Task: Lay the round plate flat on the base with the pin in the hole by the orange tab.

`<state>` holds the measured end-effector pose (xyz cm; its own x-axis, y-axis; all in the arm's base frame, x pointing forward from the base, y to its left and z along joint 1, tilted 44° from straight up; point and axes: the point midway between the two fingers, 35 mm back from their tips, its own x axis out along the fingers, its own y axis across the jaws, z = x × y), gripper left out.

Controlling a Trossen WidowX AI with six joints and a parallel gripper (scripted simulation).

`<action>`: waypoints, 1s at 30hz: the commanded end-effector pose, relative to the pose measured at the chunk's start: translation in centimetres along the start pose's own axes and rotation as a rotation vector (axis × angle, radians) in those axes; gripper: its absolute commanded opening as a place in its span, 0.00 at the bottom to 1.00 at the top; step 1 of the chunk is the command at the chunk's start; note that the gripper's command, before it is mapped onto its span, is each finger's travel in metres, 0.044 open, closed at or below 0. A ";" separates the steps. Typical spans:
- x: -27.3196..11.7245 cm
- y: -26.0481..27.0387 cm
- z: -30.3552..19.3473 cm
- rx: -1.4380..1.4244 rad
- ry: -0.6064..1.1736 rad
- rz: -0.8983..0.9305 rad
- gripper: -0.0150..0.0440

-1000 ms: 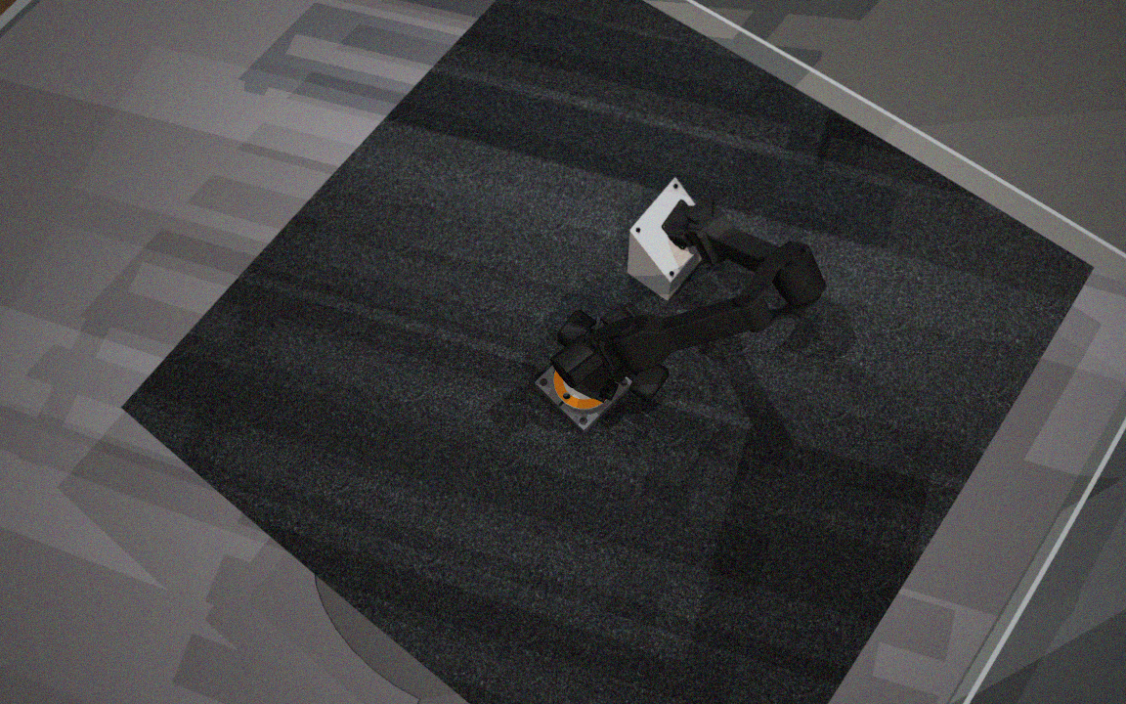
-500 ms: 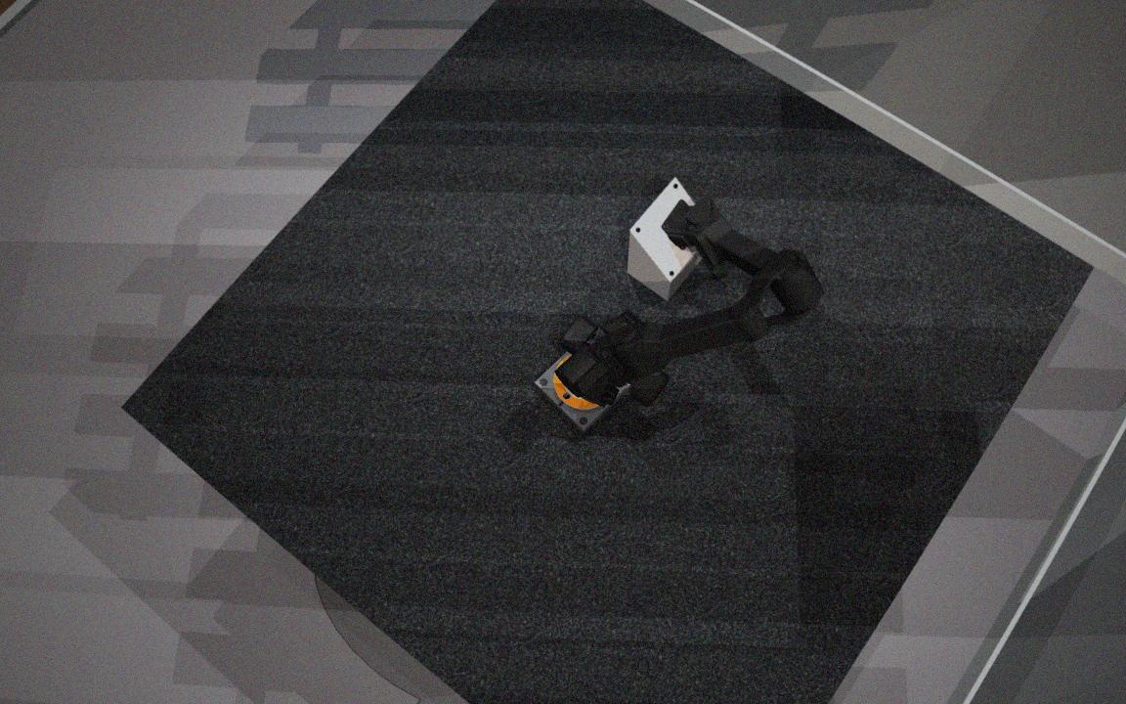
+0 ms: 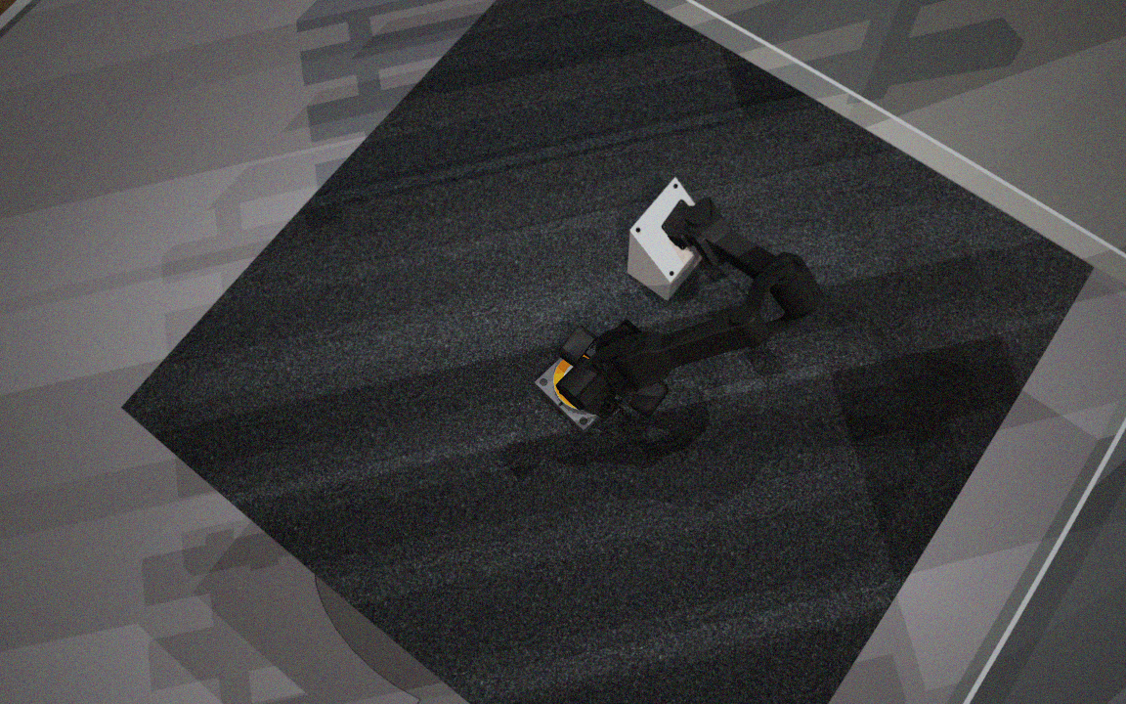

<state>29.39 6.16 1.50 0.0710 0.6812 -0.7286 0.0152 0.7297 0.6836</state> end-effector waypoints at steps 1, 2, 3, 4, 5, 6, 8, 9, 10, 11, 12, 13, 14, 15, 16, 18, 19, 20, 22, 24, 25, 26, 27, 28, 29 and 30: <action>-0.1 0.3 0.7 0.001 -0.005 0.005 0.25; -0.1 0.4 0.8 0.000 -0.005 0.005 0.25; -0.1 0.4 0.9 0.000 -0.005 0.005 0.25; -0.1 0.4 1.0 0.000 -0.005 0.005 0.25; -0.1 0.5 1.1 0.000 -0.005 0.005 0.25; -0.1 0.5 1.2 0.000 -0.005 0.005 0.25; -0.1 0.5 1.4 0.000 -0.005 0.005 0.25; -0.1 0.5 1.5 0.000 -0.005 0.005 0.25; -0.1 0.6 1.7 0.000 -0.005 0.006 0.25; -0.1 0.6 1.8 0.000 -0.005 0.005 0.25; -0.2 0.6 1.9 0.000 -0.005 0.005 0.25; -0.2 0.6 2.0 0.000 -0.006 0.005 0.25; -0.2 0.6 2.1 0.000 -0.006 0.005 0.25; -0.2 0.6 2.3 0.000 -0.006 0.005 0.25; -0.2 0.6 2.4 0.000 -0.006 0.005 0.25; -0.3 0.6 2.6 0.000 -0.006 0.005 0.25; -0.3 0.6 2.7 0.000 -0.006 0.005 0.25; -0.2 0.6 2.8 -0.001 -0.006 0.005 0.25; -0.2 0.5 3.1 -0.001 -0.006 0.005 0.25; -0.2 0.5 3.3 -0.001 -0.006 0.005 0.25; -0.2 0.4 3.5 -0.001 -0.006 0.005 0.25; -0.2 0.4 3.6 -0.001 -0.006 0.005 0.25; -0.2 0.4 3.7 -0.001 -0.006 0.005 0.25; -0.3 0.3 3.8 -0.001 -0.006 0.005 0.25; -0.3 0.3 3.9 -0.001 -0.007 0.005 0.25; -0.3 0.2 4.0 -0.001 -0.007 0.005 0.25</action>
<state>32.82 6.07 1.99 0.0732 0.6834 -0.7264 0.0151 0.7275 0.6860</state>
